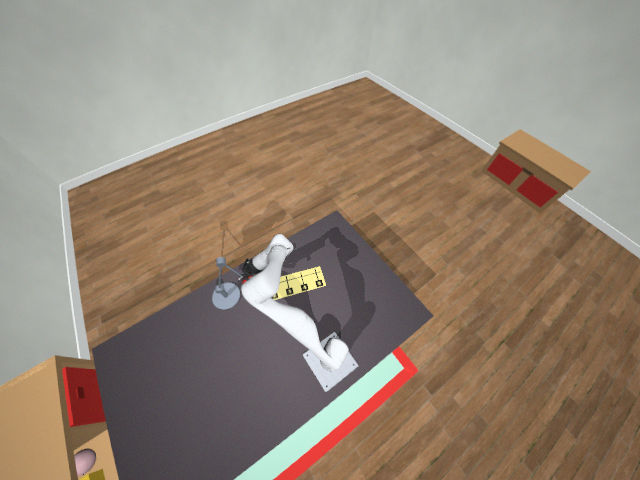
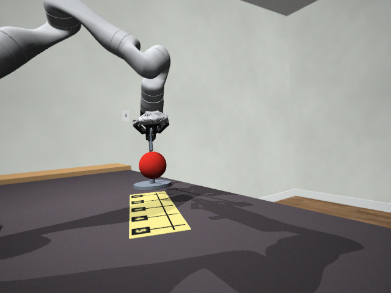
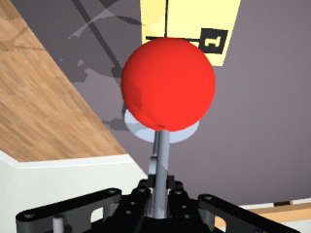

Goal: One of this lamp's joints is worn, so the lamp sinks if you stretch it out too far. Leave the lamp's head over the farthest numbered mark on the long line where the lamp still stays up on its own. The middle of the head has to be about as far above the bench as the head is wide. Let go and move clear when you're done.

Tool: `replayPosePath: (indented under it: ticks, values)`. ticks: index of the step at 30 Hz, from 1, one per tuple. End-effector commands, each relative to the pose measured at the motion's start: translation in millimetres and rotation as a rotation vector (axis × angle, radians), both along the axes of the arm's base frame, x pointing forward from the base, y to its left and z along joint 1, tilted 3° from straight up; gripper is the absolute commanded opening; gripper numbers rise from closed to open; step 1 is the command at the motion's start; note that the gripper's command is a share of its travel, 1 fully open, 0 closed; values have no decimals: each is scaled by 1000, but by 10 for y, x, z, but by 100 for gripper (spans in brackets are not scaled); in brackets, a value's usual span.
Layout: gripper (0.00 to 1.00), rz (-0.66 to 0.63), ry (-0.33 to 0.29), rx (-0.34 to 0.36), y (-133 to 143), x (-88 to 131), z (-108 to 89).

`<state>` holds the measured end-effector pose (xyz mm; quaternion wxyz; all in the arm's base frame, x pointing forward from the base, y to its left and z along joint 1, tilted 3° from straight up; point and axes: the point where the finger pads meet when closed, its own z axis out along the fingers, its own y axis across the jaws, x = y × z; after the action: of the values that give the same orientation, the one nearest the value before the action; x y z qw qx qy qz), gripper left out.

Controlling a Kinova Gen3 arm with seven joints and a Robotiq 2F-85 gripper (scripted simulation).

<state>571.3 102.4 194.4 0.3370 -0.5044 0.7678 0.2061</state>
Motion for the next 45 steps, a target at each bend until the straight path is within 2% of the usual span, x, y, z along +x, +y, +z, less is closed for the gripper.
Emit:
replayPosePath:
  ticks: [1, 16, 17, 45]
  values:
    - [0, -15, 6, -12, -114, 17, -63]
    - [0, -15, 6, -12, -175, 26, -103]
    - [100, -14, 6, -11, -170, 25, -100]
    - [100, -4, 2, -2, -107, 19, -61]
